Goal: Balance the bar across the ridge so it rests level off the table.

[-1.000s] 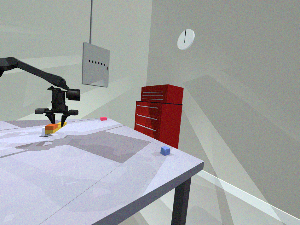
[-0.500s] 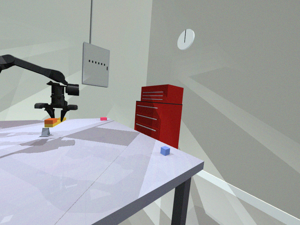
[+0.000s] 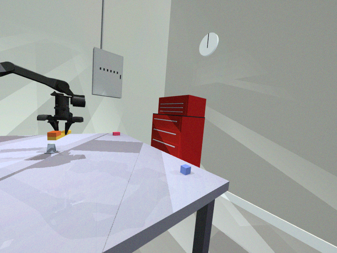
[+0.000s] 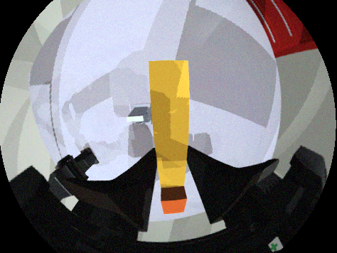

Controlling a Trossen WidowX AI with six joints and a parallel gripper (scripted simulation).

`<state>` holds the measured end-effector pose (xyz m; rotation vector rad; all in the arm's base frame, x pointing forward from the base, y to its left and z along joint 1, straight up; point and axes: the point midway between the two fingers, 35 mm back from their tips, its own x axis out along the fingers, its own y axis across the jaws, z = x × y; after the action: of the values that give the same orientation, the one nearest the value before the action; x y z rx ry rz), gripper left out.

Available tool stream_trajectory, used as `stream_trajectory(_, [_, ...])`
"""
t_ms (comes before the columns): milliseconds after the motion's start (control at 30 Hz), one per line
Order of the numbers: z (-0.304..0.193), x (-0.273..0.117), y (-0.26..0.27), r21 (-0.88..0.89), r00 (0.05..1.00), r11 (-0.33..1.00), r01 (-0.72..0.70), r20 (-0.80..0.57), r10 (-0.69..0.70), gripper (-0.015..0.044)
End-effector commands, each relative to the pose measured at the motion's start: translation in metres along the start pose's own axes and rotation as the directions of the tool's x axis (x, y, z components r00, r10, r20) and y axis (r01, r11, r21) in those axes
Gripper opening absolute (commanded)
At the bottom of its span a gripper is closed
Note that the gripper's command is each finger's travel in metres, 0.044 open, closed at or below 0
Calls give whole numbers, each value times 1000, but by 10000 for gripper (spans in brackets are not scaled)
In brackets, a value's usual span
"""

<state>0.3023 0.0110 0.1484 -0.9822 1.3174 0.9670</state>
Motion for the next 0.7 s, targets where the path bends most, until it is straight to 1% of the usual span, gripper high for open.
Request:
stream_trajectory(0, [11, -1, 9, 6, 1000, 1000, 5, -2, -5, 0])
stream_trajectory(667, [59, -1, 57, 16, 1000, 1000, 1, 3, -1, 0])
